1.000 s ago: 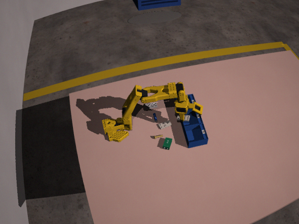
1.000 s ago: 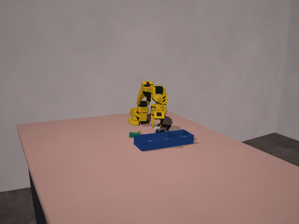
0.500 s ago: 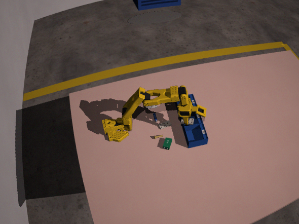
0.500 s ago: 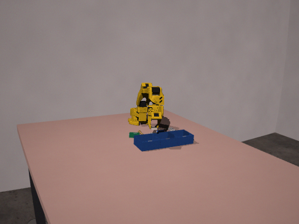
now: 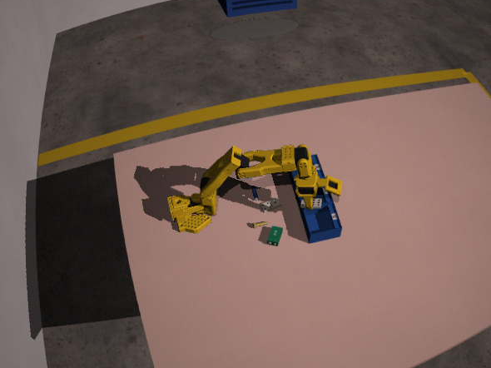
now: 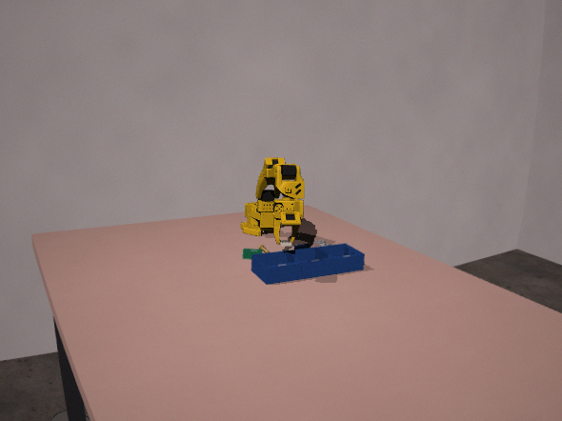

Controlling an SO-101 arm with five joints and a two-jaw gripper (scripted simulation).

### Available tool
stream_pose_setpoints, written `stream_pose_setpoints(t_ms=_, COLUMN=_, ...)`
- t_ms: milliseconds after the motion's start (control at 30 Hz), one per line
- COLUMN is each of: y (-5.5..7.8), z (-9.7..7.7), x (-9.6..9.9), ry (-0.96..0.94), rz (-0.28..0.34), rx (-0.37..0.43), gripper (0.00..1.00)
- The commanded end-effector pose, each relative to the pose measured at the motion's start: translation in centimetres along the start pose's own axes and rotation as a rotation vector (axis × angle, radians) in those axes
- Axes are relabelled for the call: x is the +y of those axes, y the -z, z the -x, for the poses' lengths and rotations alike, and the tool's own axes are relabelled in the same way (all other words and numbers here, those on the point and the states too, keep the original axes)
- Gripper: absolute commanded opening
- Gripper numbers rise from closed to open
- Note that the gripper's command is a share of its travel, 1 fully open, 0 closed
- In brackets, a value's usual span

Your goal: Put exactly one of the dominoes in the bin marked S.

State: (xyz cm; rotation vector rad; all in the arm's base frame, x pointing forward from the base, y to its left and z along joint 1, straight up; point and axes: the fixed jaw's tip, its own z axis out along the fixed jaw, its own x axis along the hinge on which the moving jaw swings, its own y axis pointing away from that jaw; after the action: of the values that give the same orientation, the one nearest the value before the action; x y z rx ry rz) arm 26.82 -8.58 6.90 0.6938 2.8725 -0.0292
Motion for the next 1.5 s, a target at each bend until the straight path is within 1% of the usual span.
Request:
stream_pose_setpoints(t_ms=0, y=1.1, z=1.6, x=-0.4, ry=0.010, rz=0.007, rx=-0.089, gripper=0.00)
stream_pose_setpoints(t_ms=367, y=0.8, z=3.0, x=-1.9, ry=0.038, rz=-0.006, rx=-0.154, gripper=0.00)
stream_pose_setpoints(t_ms=1167, y=0.8, z=3.1, x=-2.0, ry=0.040, rz=-0.008, rx=-0.159, gripper=0.00)
stream_pose_setpoints(t_ms=1200, y=1.1, z=3.8, x=-2.4, ry=0.042, rz=-0.011, rx=-0.201, gripper=0.00)
stream_pose_setpoints(t_ms=1467, y=1.1, z=3.8, x=-2.4, ry=0.042, rz=-0.011, rx=-0.201, gripper=0.00)
